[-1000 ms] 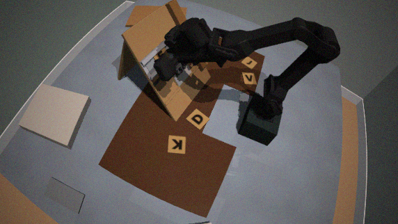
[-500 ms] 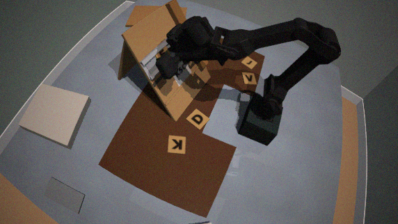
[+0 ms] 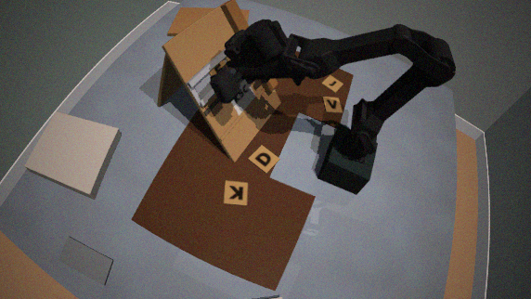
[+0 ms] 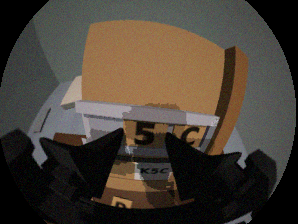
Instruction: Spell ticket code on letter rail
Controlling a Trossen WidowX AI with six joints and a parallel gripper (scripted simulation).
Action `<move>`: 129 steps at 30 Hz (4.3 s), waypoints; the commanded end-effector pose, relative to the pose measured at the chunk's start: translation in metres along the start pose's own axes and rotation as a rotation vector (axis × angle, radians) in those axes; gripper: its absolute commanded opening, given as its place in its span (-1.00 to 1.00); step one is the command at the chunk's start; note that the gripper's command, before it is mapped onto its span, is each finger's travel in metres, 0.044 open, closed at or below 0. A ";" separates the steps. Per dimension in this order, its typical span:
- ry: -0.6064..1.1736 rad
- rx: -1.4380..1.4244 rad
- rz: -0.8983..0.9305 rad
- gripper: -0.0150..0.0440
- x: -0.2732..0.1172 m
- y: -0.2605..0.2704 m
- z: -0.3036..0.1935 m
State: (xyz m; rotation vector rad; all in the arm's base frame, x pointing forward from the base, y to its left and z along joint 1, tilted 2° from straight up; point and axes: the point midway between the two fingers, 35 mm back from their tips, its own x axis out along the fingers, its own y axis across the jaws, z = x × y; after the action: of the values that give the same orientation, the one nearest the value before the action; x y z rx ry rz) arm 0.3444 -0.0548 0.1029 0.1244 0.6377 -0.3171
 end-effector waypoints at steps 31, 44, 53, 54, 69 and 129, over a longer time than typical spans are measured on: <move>0.001 -0.005 0.003 0.51 -0.025 0.001 0.001; 0.002 -0.005 0.003 0.51 -0.036 0.002 0.002; 0.003 -0.005 0.003 0.51 -0.044 0.001 0.002; 0.003 -0.005 0.003 0.51 -0.044 0.001 0.002; 0.001 -0.010 0.006 -0.49 -0.043 0.002 0.002; 0.691 -0.005 0.003 -0.49 -0.011 0.036 0.023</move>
State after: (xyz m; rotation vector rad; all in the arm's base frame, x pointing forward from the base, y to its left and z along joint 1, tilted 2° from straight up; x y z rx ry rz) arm 0.3596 -0.0228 0.1301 0.2338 1.3194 -0.2702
